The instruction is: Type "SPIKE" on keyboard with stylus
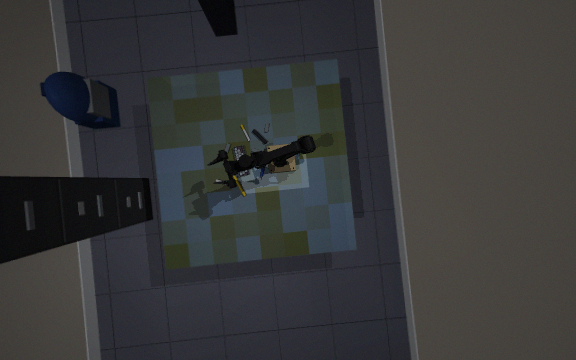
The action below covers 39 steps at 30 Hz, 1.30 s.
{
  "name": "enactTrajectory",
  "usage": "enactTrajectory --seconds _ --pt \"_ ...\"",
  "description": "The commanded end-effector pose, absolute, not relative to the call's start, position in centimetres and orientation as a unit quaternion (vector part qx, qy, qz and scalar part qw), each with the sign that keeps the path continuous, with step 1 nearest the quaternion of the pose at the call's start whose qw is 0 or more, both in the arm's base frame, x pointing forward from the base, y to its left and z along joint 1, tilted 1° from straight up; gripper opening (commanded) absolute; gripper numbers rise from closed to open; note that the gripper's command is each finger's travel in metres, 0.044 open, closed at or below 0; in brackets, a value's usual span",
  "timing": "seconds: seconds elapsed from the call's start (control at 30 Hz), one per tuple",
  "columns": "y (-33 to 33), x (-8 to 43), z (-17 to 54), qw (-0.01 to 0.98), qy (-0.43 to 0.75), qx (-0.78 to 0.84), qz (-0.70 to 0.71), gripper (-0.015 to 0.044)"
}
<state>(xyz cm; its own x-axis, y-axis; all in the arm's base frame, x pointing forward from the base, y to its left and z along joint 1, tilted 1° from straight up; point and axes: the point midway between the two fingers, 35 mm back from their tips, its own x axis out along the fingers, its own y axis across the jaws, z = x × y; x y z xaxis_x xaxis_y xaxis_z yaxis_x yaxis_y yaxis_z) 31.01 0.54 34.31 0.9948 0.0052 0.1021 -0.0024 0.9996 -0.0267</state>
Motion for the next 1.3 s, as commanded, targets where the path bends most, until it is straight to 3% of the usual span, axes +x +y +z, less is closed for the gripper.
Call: enactTrajectory --seconds 0.0,0.27,0.53,0.77,1.17,1.27 --pt "0.5 31.1 34.1 0.999 -0.046 -0.013 0.002 0.0414" --pt "-0.1 34.9 22.6 0.979 0.206 -0.007 -0.006 0.0204" --pt "-0.9 32.9 10.2 0.875 0.483 0.007 -0.020 0.0000" --pt "-1.4 27.0 2.8 0.718 0.695 0.024 -0.032 0.0000" --pt "-1.6 26.9 2.6 0.713 0.700 0.024 -0.033 0.0000" --pt "-4.7 26.8 2.7 0.713 0.700 0.023 -0.034 0.0000"
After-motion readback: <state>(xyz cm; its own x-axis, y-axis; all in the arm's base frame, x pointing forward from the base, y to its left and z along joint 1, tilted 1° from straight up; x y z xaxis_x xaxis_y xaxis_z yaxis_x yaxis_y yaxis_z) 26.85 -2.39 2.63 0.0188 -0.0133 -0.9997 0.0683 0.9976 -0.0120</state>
